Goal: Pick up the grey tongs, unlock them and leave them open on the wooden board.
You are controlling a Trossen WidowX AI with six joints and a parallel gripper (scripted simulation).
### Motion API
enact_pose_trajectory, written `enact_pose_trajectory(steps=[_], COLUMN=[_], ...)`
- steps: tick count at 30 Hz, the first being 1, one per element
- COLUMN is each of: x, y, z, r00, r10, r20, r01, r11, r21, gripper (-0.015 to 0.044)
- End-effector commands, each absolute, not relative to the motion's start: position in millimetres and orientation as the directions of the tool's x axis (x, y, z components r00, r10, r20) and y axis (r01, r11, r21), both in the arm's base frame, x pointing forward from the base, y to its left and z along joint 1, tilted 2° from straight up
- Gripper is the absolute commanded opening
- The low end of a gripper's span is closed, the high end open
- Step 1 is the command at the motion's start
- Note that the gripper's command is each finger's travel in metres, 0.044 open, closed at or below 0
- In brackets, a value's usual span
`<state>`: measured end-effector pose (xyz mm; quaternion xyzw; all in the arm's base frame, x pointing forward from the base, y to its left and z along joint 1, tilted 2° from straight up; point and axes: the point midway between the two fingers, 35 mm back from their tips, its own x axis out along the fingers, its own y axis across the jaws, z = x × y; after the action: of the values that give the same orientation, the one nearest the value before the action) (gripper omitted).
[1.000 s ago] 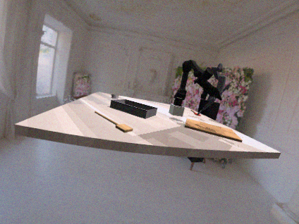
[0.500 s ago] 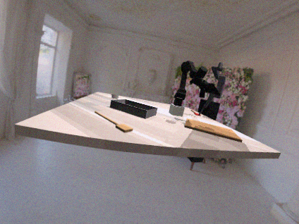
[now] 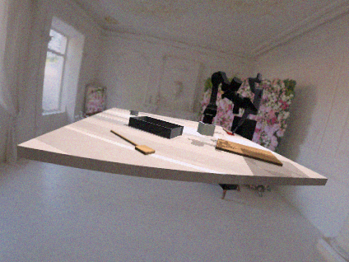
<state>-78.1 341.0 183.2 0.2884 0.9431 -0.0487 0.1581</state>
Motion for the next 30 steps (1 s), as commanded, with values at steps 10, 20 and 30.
enact_pose_trajectory(steps=[10, 20, 30], x=[-79, -82, -91], y=[341, 349, 367], z=[185, 177, 152], r00=[-0.788, -0.764, -0.674], r10=[0.526, 0.521, 0.471], r20=[-0.320, -0.381, -0.569], r01=[0.556, 0.573, 0.614], r11=[0.831, 0.819, 0.785], r21=[-0.001, -0.027, -0.078], gripper=[-0.0150, -0.0150, -0.0150])
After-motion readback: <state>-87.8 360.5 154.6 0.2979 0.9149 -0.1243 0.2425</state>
